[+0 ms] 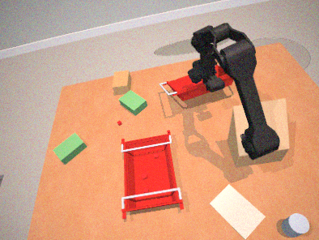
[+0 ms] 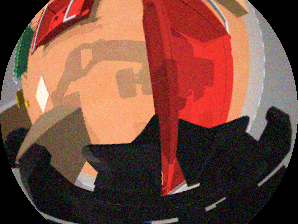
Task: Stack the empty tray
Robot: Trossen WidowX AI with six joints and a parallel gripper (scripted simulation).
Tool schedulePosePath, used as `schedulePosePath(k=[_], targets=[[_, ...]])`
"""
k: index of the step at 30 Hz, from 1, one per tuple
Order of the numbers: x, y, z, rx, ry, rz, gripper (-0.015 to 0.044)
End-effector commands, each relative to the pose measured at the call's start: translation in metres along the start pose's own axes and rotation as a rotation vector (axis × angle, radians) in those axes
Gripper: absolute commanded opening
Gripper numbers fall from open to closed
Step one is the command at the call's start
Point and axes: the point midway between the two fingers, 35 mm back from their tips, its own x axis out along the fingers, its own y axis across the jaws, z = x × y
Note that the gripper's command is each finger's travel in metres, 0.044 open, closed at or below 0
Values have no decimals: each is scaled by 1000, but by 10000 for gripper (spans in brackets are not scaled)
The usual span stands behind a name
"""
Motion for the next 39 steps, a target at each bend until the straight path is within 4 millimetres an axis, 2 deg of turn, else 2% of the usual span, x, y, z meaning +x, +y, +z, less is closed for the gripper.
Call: schedulePosePath(k=[1,14,39], targets=[[-27,-12,0,-7,3,-37,0],[-85,-19,0,-7,3,-38,0],[-86,-19,0,-7,3,-38,0]])
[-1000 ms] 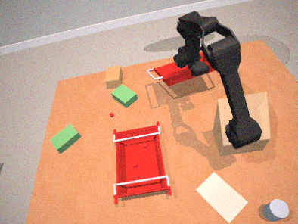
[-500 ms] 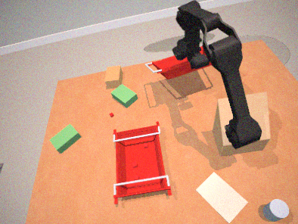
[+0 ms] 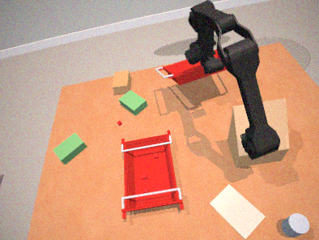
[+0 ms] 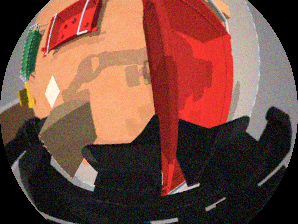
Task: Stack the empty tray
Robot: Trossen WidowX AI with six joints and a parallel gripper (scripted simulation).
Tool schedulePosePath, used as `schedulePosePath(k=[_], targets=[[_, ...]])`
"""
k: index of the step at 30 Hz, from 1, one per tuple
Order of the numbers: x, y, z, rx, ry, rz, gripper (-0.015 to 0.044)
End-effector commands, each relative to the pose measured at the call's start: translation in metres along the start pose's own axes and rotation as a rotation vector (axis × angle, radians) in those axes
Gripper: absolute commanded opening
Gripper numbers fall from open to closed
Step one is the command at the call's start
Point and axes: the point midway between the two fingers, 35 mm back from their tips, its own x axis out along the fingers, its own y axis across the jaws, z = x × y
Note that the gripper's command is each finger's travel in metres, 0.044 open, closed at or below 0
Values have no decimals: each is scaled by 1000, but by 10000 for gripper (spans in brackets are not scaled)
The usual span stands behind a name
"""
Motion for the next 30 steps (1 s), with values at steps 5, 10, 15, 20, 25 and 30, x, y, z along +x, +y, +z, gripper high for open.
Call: schedulePosePath(k=[5,10,15,20,25,30], targets=[[-10,-1,6,-29,6,-30,0],[-18,6,30,-107,12,-42,0],[-24,14,53,-185,17,-52,0],[-29,24,76,-264,21,-61,0],[-33,35,98,-344,26,-68,0],[-36,48,121,-425,29,-73,0]])
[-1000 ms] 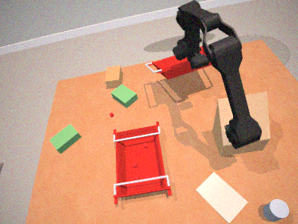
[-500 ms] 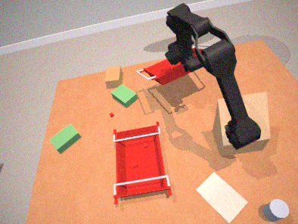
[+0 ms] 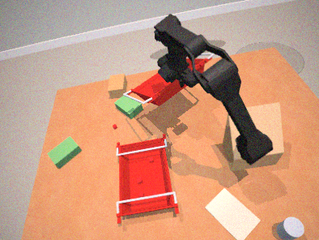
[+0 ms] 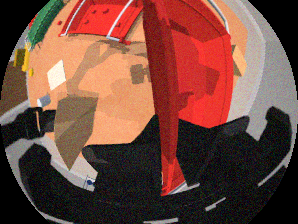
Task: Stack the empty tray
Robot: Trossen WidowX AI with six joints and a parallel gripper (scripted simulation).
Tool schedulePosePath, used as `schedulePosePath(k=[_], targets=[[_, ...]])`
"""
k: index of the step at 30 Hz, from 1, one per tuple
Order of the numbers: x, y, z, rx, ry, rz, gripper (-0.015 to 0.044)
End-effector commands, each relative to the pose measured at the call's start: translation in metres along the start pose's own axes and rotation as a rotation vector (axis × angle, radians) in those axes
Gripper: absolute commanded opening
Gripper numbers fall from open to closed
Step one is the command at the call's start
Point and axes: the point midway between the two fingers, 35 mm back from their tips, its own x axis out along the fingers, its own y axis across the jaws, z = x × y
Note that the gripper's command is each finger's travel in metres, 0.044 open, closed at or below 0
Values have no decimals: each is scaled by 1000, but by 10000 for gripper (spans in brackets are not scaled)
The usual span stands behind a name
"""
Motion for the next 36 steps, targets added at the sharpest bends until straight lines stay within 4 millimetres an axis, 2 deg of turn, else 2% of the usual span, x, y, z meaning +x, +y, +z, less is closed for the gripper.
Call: schedulePosePath(k=[1,18,36], targets=[[-16,1,22,-73,0,-47,0],[-20,26,106,-354,4,-56,0],[-13,70,187,-658,-8,-47,0]])
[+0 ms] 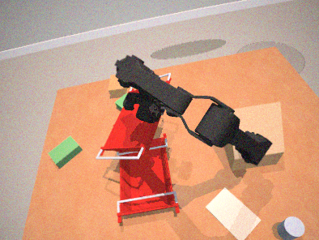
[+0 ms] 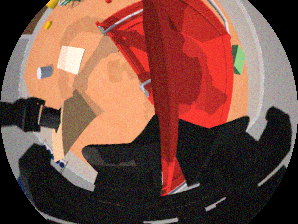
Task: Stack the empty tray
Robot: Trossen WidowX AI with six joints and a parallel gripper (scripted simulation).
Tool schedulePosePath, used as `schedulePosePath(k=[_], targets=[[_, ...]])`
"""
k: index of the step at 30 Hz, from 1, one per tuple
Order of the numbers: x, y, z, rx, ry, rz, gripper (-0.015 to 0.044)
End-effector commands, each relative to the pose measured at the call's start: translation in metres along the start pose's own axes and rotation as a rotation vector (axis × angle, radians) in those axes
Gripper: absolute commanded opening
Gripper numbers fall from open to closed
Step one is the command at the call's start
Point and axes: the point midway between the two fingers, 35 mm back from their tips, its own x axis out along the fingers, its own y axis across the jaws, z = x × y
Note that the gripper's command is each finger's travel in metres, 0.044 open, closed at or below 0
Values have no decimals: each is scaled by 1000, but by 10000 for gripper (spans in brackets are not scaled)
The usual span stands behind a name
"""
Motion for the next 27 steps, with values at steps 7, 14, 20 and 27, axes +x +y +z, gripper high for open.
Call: schedulePosePath(k=[7,14,20,27], targets=[[-4,1,52,-178,-14,-32,0],[2,7,87,-298,-29,-25,0],[8,14,116,-401,-45,-18,0],[9,17,123,-426,-50,-16,0]])
